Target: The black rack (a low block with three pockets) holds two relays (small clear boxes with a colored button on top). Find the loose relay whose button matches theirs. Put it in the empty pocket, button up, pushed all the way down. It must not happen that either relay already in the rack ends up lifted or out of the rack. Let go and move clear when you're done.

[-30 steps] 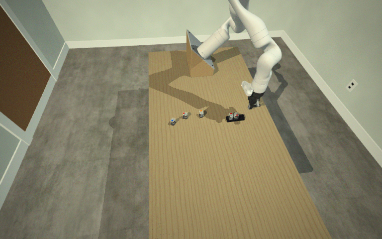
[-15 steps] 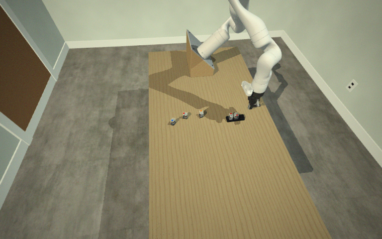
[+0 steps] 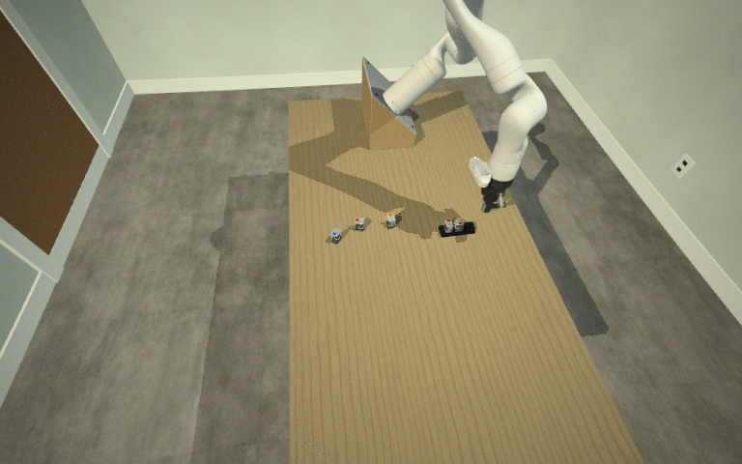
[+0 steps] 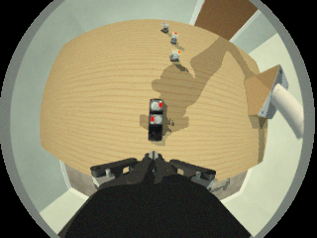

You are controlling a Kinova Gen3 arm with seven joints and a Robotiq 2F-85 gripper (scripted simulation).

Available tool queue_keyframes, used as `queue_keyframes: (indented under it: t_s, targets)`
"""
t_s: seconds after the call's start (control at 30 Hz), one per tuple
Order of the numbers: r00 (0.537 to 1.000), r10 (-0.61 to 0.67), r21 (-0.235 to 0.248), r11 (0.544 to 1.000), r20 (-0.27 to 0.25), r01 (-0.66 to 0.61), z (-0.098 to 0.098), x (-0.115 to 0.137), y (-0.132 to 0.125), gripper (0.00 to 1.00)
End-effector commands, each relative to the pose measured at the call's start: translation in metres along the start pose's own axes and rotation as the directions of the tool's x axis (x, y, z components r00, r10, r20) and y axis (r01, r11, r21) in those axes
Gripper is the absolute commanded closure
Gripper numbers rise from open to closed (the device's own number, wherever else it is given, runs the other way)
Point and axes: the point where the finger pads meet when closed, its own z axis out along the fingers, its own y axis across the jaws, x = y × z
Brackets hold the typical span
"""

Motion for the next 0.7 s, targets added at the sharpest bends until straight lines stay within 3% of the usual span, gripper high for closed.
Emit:
queue_keyframes:
  t_s: [0.0, 0.67]
  targets:
    - [1.000, -0.007, 0.008, 1.000, 0.001, 0.007, 0.000, 0.002, -0.004, 1.00]
    - [0.991, -0.132, 0.025, 0.991, -0.007, 0.133, -0.010, 0.039, -0.015, 1.00]
